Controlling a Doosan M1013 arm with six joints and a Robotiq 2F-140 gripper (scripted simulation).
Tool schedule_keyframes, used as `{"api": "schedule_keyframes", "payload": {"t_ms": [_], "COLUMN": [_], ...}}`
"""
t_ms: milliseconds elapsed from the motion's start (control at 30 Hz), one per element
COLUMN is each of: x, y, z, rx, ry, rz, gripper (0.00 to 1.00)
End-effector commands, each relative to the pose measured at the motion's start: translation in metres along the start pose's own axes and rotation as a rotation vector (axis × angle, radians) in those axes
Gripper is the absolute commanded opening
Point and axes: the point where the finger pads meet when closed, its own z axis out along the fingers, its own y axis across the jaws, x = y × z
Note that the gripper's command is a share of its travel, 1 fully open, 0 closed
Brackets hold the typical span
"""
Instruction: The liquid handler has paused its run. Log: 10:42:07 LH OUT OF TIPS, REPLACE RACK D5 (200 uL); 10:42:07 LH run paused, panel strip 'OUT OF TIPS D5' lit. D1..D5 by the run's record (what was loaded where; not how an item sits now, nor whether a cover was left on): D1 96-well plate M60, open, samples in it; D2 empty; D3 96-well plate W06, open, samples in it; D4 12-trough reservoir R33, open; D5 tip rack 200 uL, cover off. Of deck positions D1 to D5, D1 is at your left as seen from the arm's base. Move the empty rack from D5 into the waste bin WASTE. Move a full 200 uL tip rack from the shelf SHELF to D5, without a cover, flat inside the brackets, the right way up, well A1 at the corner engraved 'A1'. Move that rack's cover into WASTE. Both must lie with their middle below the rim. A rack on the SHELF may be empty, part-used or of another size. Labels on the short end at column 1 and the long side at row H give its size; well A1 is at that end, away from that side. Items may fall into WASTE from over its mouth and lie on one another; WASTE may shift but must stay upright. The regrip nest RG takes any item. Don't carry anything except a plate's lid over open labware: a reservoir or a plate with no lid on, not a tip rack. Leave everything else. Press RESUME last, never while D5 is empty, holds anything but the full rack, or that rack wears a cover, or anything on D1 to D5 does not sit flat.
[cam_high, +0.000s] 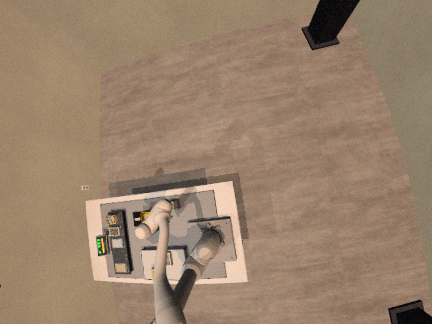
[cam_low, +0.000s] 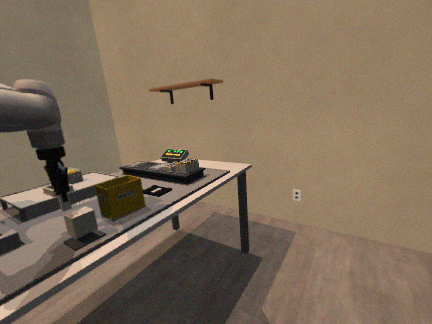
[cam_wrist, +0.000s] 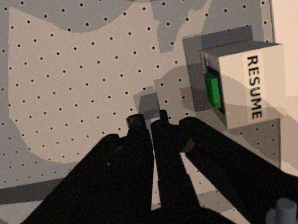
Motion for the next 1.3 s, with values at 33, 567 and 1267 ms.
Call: {"api": "schedule_keyframes", "payload": {"t_ms": [33, 567, 1267], "x": [0.000, 0.000, 0.000], "y": [0.000, 0.000, 0.005], "z": [0.006, 0.030, 0.046], "rx": [0.000, 0.000, 0.000], "ry": [0.000, 0.000, 0.000], "rz": [0.000, 0.000, 0.000], "gripper": [0.00, 0.00, 0.00]}}
